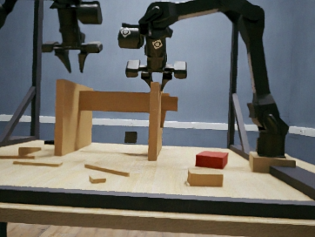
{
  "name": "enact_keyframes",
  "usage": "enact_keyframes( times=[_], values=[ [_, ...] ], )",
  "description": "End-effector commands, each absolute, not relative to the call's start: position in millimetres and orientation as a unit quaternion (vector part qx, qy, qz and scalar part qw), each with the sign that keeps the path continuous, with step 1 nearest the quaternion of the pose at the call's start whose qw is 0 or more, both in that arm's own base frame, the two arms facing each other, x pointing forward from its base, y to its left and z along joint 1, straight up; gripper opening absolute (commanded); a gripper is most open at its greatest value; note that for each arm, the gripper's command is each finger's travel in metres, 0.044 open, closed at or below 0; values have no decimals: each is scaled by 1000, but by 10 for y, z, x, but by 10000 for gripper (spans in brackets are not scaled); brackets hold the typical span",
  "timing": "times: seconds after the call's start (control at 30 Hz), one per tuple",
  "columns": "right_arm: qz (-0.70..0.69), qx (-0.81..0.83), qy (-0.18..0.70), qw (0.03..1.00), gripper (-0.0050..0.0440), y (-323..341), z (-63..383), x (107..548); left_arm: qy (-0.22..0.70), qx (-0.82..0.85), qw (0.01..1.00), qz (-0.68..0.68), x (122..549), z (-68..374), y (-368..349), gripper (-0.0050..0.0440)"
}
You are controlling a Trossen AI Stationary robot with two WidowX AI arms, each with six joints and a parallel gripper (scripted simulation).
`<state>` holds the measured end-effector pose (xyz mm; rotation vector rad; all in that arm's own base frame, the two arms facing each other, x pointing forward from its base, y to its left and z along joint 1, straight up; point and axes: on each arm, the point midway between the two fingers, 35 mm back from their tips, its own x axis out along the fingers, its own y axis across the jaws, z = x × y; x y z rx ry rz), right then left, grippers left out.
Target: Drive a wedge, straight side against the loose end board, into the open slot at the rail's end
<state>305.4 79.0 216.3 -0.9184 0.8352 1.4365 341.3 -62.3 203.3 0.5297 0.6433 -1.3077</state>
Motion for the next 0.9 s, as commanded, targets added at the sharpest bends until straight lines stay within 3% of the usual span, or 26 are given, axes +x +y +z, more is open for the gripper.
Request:
enact_keyframes(
  times=[0.0, 0.03, 0.2, 0.23, 0.87],
  values=[
    [605, -407, 342, 592, 178, 794, 2345, 3175, 278, 248, 722, -583, 3462, 2120, -605, -50],
    [599, -395, 351, 602, 178, 786, 2388, 2961, 278, 248, 722, -583, 3462, 2120, -605, -50],
    [593, -403, 341, 608, 178, 794, 2465, 3016, 278, 248, 722, -583, 3462, 2120, -605, -50],
    [598, -401, 345, 602, 178, 794, 2410, 3027, 278, 248, 722, -583, 3462, 2120, -605, 177],
    [603, -394, 354, 596, 178, 791, 2336, 3018, 278, 249, 720, -584, 3457, 2117, -613, 177]
  ],
)
